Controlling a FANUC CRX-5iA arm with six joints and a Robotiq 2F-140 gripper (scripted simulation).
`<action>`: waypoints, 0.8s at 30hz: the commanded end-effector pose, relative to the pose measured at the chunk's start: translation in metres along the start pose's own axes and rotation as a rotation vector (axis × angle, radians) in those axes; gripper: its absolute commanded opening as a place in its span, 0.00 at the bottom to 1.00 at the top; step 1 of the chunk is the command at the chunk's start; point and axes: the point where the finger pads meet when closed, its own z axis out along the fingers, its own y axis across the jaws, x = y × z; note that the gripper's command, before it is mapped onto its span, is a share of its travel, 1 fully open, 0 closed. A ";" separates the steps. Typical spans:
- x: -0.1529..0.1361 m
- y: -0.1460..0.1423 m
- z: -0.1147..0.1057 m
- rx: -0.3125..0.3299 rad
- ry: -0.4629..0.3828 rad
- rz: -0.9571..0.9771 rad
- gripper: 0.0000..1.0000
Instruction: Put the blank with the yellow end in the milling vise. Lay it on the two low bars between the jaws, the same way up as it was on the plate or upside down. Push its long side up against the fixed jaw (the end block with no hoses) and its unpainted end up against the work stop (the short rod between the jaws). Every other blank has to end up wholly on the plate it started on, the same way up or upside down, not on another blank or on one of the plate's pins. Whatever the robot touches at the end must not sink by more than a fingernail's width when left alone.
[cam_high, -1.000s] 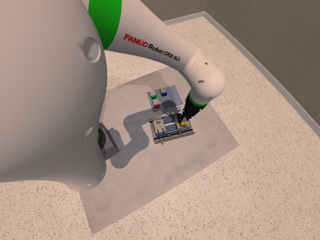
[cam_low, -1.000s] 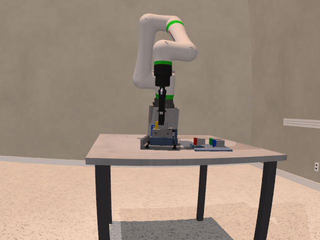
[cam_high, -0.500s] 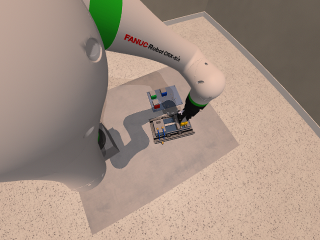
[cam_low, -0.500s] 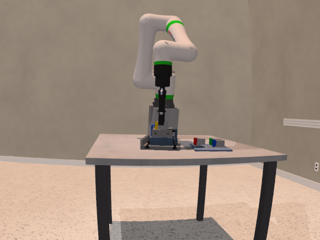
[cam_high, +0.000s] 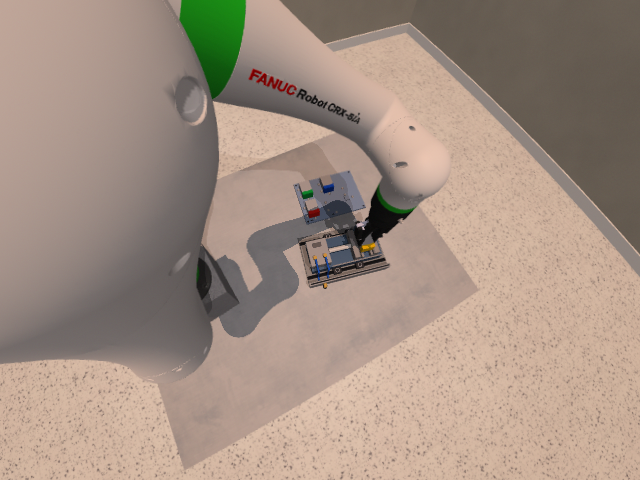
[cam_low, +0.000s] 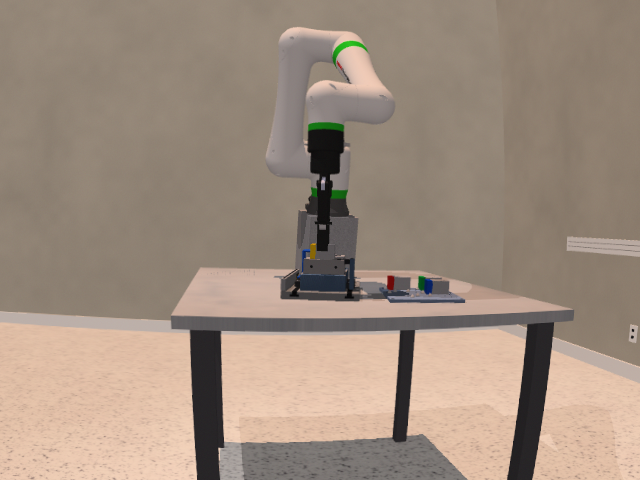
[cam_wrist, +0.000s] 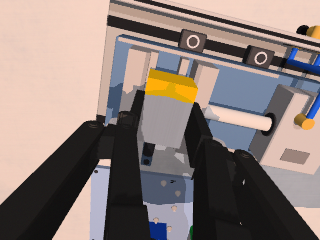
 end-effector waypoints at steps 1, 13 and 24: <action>0.000 -0.001 0.000 0.002 0.000 0.000 0.10; 0.000 -0.001 0.000 0.002 0.000 0.000 0.10; 0.000 -0.001 0.002 0.002 0.000 0.000 0.10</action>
